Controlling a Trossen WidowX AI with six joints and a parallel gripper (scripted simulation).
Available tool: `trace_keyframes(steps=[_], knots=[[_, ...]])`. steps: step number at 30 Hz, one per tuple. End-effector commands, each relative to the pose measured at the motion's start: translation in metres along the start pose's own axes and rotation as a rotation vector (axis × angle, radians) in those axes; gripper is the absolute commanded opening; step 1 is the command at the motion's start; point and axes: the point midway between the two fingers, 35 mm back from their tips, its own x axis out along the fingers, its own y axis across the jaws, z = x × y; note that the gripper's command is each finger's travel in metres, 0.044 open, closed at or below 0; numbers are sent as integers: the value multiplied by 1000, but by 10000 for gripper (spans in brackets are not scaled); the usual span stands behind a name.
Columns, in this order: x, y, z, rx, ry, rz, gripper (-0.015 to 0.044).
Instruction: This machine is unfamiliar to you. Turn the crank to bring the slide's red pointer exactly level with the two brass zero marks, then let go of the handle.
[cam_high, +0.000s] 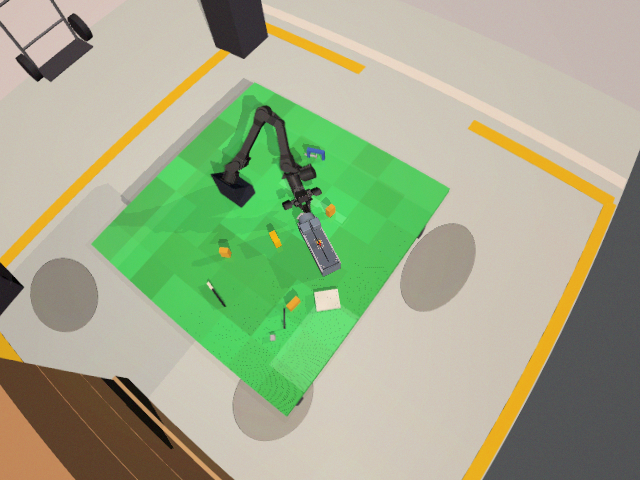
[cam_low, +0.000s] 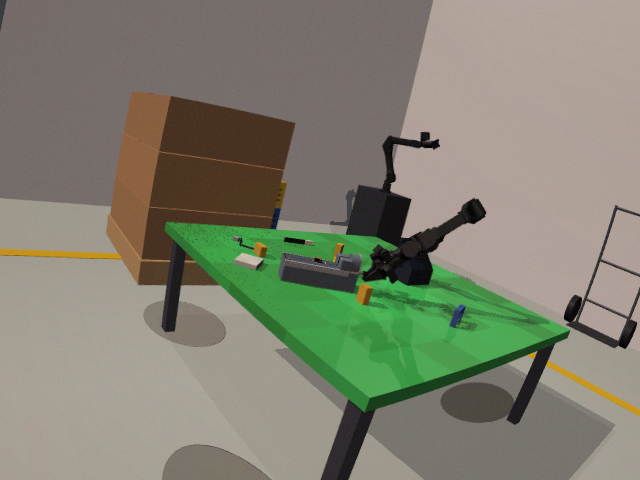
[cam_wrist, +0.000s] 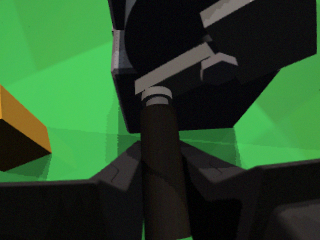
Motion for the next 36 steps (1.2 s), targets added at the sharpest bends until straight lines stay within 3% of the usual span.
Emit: trace_keyframes(steps=[1,36], knots=[[5,-6,-5,0,12,-11,0],[9,-17,-9,0,12,-12,0]])
